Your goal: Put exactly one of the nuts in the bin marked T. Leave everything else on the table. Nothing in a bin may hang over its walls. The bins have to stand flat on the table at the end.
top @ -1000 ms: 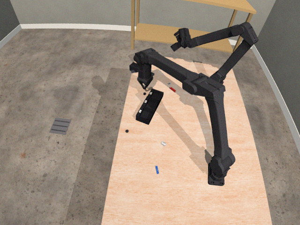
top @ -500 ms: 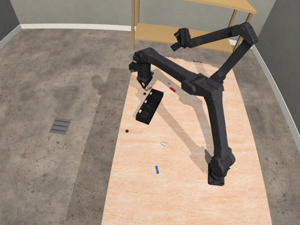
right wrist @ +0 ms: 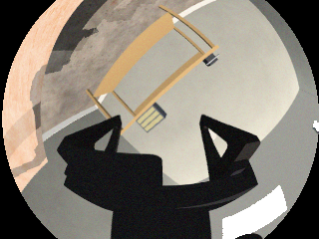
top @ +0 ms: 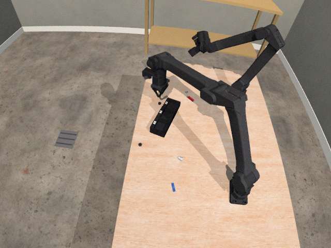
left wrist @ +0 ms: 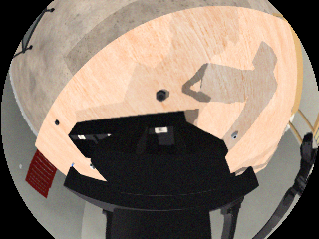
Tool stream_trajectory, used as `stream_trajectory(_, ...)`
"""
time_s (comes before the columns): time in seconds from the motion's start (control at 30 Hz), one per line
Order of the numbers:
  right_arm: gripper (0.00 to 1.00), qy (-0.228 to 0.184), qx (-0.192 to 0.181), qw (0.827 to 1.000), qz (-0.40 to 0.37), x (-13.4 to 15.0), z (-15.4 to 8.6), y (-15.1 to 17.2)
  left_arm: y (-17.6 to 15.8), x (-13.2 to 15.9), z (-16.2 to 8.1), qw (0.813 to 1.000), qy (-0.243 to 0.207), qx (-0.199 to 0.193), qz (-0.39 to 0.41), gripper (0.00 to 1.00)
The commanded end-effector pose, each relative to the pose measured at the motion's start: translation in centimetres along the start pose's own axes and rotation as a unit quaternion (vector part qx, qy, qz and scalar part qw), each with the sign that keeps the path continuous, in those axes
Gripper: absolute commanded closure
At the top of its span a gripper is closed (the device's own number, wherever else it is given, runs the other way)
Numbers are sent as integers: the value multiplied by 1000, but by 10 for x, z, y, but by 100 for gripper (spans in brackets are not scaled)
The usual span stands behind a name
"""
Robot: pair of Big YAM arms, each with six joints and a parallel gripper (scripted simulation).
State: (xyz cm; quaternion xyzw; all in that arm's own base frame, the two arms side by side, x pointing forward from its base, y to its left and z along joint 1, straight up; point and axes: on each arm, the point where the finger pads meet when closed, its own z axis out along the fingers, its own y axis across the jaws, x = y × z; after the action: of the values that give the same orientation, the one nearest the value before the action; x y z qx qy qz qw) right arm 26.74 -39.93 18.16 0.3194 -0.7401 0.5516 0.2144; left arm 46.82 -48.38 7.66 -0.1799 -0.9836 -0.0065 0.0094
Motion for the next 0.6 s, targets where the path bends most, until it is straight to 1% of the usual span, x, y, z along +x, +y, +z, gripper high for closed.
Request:
stream_trajectory(0.0, 0, 7, -2, 1000, 6, 7, 3, -1, -5, -21, -61, 999, -49, 22, -1, 70)
stream_trajectory(0.27, 0, 7, -2, 1000, 6, 7, 3, -1, -4, -19, -61, 999, -49, 22, -1, 70)
stream_trajectory(0.3, 0, 7, -2, 1000, 6, 7, 3, -1, -4, -19, -57, 999, -47, 21, -1, 70)
stream_trajectory(0.33, 0, 7, -2, 1000, 6, 7, 3, -1, -4, -19, -60, 999, -49, 22, -1, 70)
stream_trajectory(0.53, 0, 7, -2, 1000, 6, 7, 3, -1, -6, -22, -60, 998, -59, 27, -1, 70)
stream_trajectory(0.57, 0, 7, -2, 1000, 6, 7, 3, -1, -3, -16, -50, 999, -49, 22, -1, 70)
